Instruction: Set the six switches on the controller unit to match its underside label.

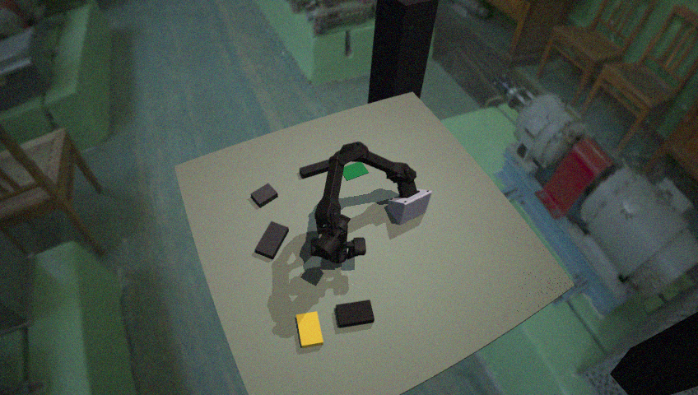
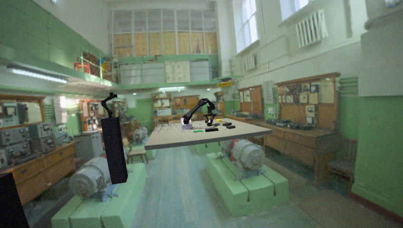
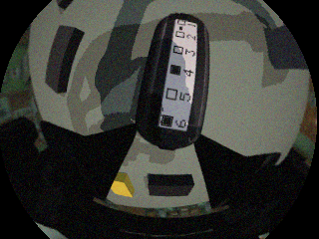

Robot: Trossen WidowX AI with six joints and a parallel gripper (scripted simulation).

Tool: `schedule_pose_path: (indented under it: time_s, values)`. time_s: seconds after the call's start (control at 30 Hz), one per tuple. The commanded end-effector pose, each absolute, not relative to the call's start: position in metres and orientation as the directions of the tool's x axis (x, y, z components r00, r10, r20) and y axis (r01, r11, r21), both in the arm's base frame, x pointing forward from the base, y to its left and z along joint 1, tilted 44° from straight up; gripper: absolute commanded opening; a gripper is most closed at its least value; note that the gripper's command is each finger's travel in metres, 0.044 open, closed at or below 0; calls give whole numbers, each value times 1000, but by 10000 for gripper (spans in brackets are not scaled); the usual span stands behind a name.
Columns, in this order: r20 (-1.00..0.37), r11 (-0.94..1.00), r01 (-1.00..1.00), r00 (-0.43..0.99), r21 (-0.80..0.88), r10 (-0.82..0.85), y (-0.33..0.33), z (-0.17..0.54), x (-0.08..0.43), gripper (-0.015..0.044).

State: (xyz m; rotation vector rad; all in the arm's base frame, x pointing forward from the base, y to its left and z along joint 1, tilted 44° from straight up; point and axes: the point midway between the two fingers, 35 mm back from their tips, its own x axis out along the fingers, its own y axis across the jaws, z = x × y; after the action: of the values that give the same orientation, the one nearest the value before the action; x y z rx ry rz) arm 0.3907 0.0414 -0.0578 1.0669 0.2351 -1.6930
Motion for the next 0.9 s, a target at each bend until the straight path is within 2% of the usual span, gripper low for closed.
schedule_pose_path:
  time_s: [0.0, 0.87]
  values:
    - [-733, -407, 852, -42, 328, -679, 34, -62, 387, 336]
    - [-733, -407, 852, -42, 329, -679, 20, -77, 386, 336]
